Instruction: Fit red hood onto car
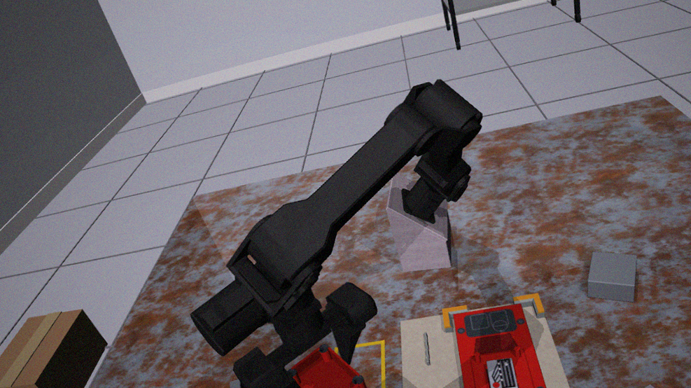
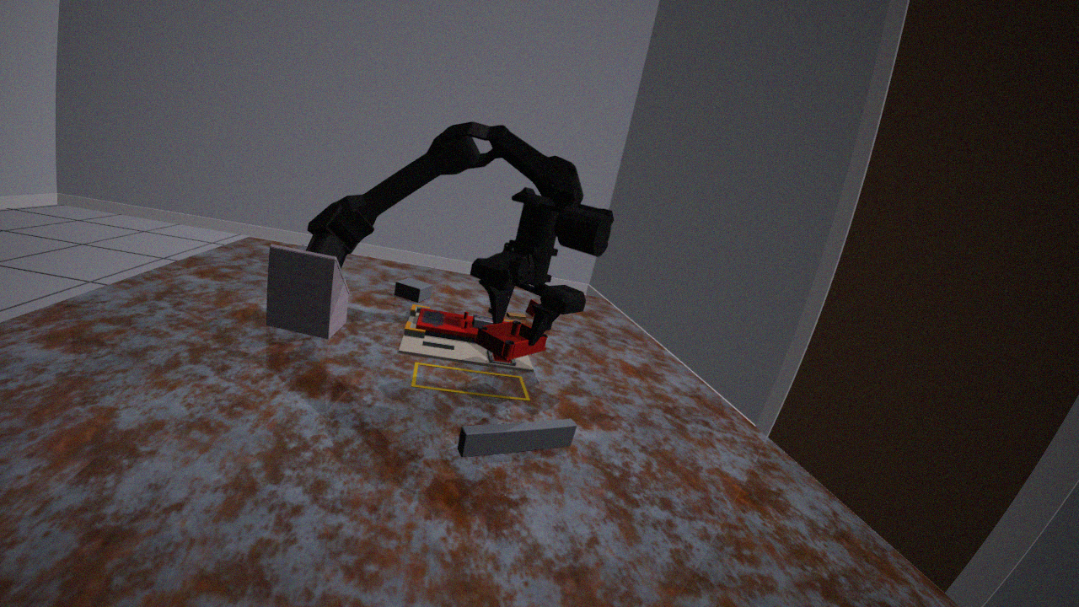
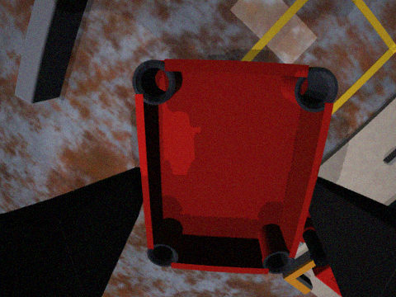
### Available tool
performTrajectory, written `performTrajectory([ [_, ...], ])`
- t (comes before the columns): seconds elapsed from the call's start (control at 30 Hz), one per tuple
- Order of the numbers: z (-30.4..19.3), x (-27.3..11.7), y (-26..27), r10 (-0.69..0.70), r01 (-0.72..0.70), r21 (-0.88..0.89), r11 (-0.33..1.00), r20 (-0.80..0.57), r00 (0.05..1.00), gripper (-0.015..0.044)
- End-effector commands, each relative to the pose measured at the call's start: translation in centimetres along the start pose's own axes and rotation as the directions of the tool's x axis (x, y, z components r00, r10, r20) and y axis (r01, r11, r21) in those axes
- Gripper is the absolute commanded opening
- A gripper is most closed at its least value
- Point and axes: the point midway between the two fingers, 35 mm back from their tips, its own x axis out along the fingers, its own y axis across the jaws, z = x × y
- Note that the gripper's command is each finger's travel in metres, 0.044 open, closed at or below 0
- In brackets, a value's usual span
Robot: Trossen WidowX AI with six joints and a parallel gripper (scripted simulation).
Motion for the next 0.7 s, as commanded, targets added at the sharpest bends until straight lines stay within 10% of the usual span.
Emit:
performTrajectory([
  [0.0, -0.16, -0.07, 0.02, 0.001, 0.000, 0.074, 0.997, -0.005, 1.000, 0.0000],
  [0.67, -0.25, -0.09, 0.03, 0.001, 0.002, 0.445, 0.895, -0.005, 1.000, 0.0000],
])
